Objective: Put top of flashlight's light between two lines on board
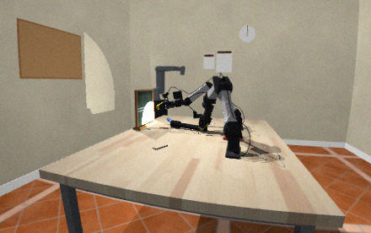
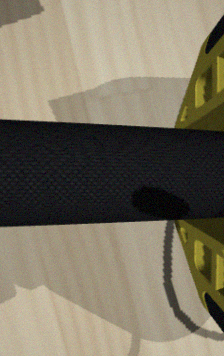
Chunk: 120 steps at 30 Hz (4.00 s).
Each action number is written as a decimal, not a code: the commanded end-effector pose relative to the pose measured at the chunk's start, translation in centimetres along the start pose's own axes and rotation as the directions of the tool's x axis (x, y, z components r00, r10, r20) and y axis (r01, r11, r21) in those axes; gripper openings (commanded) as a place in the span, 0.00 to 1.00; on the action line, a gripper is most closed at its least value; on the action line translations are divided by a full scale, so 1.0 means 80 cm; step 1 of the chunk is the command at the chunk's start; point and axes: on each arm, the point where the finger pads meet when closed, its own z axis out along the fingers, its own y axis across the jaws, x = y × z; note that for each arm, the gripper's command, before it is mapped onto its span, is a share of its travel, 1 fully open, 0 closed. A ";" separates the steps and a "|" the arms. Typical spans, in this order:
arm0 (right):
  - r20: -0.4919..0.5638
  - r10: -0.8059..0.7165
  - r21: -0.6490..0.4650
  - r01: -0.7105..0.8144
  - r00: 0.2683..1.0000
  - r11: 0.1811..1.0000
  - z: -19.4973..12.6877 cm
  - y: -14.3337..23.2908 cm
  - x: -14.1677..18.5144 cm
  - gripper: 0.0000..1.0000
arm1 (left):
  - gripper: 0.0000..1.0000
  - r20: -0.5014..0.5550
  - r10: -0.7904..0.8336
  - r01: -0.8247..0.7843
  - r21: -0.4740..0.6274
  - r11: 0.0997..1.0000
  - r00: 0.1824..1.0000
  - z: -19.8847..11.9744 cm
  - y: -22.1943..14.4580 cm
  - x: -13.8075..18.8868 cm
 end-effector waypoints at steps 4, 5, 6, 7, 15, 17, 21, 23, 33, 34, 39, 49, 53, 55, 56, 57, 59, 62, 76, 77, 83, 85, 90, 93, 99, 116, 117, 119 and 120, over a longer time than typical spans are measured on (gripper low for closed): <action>0.006 -0.004 0.008 0.004 1.000 1.000 -0.003 -0.006 0.001 1.00 | 0.30 0.039 -0.002 0.001 0.032 0.999 0.999 -0.018 -0.006 -0.008; 0.012 -0.005 0.010 0.005 1.000 1.000 -0.005 -0.008 -0.005 1.00 | 0.30 0.039 -0.002 0.001 0.032 0.999 0.999 -0.018 -0.006 -0.008; 0.015 -0.005 0.012 0.005 1.000 1.000 -0.007 -0.009 -0.010 1.00 | 0.30 0.039 -0.002 0.001 0.032 0.999 0.999 -0.018 -0.006 -0.008; 0.023 -0.006 0.014 0.005 1.000 1.000 -0.009 -0.010 -0.016 1.00 | 0.30 0.039 -0.002 0.001 0.032 0.999 0.999 -0.018 -0.006 -0.008; 0.009 -0.005 0.008 0.005 1.000 1.000 -0.008 -0.005 -0.010 1.00 | 0.30 0.039 -0.002 0.001 0.032 0.999 0.999 -0.018 -0.006 -0.008; 0.016 -0.005 0.006 0.005 1.000 1.000 -0.006 -0.004 -0.011 1.00 | 0.30 0.039 -0.002 0.001 0.032 0.999 0.999 -0.018 -0.006 -0.008; 0.023 -0.006 0.012 0.005 1.000 1.000 -0.010 -0.008 -0.019 1.00 | 0.30 0.039 -0.002 0.001 0.032 0.999 0.999 -0.018 -0.006 -0.008; 0.023 -0.005 0.014 0.005 1.000 1.000 -0.010 -0.009 -0.018 1.00 | 0.30 0.039 -0.002 0.001 0.032 0.999 0.999 -0.018 -0.006 -0.008; 0.018 -0.005 0.011 0.005 1.000 1.000 -0.008 -0.007 -0.013 1.00 | 0.30 0.039 -0.002 0.001 0.032 0.999 0.999 -0.018 -0.006 -0.008; 0.020 -0.005 0.007 0.005 1.000 1.000 -0.007 -0.004 -0.013 1.00 | 0.30 0.039 -0.002 0.001 0.032 0.999 0.999 -0.018 -0.006 -0.008; -0.066 0.038 -0.007 -0.039 0.997 0.999 0.005 -0.009 0.013 1.00 | 0.30 0.039 -0.002 0.001 0.032 0.999 0.999 -0.018 -0.006 -0.008; -0.358 0.172 -0.007 -0.186 0.918 0.982 0.001 0.000 0.065 1.00 | 0.30 0.039 -0.002 0.001 0.032 0.999 0.999 -0.018 -0.006 -0.008; -0.534 0.250 0.036 -0.274 0.808 0.961 -0.019 0.008 0.101 1.00 | 0.30 0.039 -0.002 0.001 0.032 0.999 0.999 -0.018 -0.006 -0.008; -0.470 0.216 0.013 -0.239 0.856 0.971 -0.005 0.004 0.085 1.00 | 0.30 0.039 -0.002 0.001 0.032 0.999 0.999 -0.018 -0.006 -0.008; -0.420 0.194 -0.003 -0.215 0.887 0.977 0.001 0.003 0.066 1.00 | 0.30 0.039 -0.002 0.001 0.032 0.999 0.999 -0.018 -0.006 -0.008; -0.428 0.195 -0.002 -0.217 0.882 0.976 0.000 0.004 0.067 1.00 | 0.30 0.039 -0.002 0.001 0.032 0.999 0.999 -0.018 -0.006 -0.008; -0.508 0.245 0.027 -0.269 0.826 0.963 -0.011 0.006 0.082 1.00 | 0.30 0.039 -0.002 0.001 0.032 0.999 0.999 -0.018 -0.006 -0.008; -0.594 0.288 0.062 -0.315 0.751 0.947 -0.026 0.010 0.099 1.00 | 0.30 0.039 -0.002 0.001 0.032 0.999 0.999 -0.018 -0.006 -0.008; -0.761 0.392 0.185 -0.407 0.516 0.895 -0.077 0.025 0.117 1.00 | 0.30 0.039 -0.002 0.001 0.032 0.999 0.999 -0.018 -0.006 -0.008; -0.787 0.412 0.217 -0.419 0.460 0.882 -0.091 0.029 0.122 1.00 | 0.30 0.039 -0.002 0.001 0.032 0.999 0.999 -0.018 -0.006 -0.008; -0.792 0.422 0.229 -0.425 0.441 0.876 -0.094 0.029 0.117 1.00 | 0.30 0.039 -0.002 0.001 0.032 0.999 0.999 -0.018 -0.006 -0.008; -0.812 0.434 0.255 -0.432 0.390 0.865 -0.107 0.034 0.120 1.00 | 0.30 0.039 -0.002 0.001 0.032 0.999 0.999 -0.018 -0.006 -0.008; -0.818 0.434 0.258 -0.432 0.379 0.864 -0.110 0.033 0.113 1.00 | 0.30 0.039 -0.002 0.001 0.032 0.999 0.999 -0.018 -0.006 -0.008; -0.836 0.470 0.321 -0.443 0.283 0.837 -0.134 0.039 0.115 1.00 | 0.30 0.039 -0.002 0.001 0.032 0.999 0.999 -0.018 -0.006 -0.008; -0.849 0.490 0.369 -0.444 0.196 0.817 -0.157 0.046 0.111 1.00 | 0.30 0.039 -0.002 0.001 0.032 0.999 0.999 -0.018 -0.006 -0.008; -0.849 0.515 0.420 -0.443 0.115 0.792 -0.184 0.049 0.096 1.00 | 0.30 0.039 -0.002 0.001 0.032 0.999 0.999 -0.018 -0.006 -0.008; -0.849 0.515 0.420 -0.443 0.115 0.792 -0.184 0.049 0.096 1.00 | 0.30 0.039 -0.002 0.001 0.032 0.999 0.999 -0.018 -0.006 -0.008; -0.853 0.506 0.413 -0.431 0.124 0.802 -0.184 0.055 0.096 1.00 | 0.30 0.039 -0.002 0.001 0.032 0.999 0.999 -0.018 -0.006 -0.008; -0.854 0.507 0.415 -0.431 0.119 0.801 -0.185 0.060 0.096 1.00 | 0.30 0.039 -0.002 0.001 0.032 0.999 0.999 -0.018 -0.006 -0.008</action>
